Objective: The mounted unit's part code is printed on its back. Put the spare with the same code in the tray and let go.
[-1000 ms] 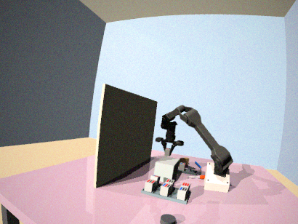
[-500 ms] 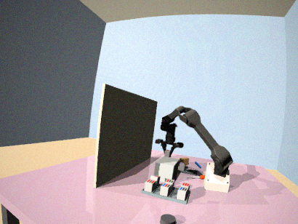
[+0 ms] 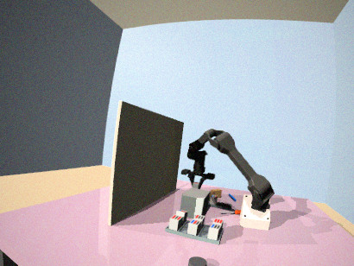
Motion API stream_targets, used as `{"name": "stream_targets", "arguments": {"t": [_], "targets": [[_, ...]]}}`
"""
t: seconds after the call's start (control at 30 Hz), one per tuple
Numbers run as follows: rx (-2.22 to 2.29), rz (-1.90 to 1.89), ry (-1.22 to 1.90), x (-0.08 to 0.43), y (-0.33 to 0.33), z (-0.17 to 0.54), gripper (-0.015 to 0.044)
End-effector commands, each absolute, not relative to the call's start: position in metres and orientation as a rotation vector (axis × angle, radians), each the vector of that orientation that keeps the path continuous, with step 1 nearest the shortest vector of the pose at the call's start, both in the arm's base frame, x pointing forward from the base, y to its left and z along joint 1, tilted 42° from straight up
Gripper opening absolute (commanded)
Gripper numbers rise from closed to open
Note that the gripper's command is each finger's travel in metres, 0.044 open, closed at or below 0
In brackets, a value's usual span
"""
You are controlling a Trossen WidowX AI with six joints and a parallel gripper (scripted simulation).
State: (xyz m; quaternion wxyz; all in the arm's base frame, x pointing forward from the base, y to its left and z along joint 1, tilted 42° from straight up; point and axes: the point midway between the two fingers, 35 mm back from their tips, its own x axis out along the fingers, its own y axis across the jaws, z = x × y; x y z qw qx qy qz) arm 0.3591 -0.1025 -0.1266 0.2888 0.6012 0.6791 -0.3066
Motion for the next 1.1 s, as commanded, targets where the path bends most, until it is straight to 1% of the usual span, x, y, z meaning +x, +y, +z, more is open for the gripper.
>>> {"name": "stream_targets", "arguments": {"t": [0.0, 1.07], "targets": [[1.613, -0.820, 1.817, 0.357, -0.099, -0.130, 0.0000], [1.614, -0.818, 1.819, 0.351, -0.081, -0.147, 0.0000]]}}
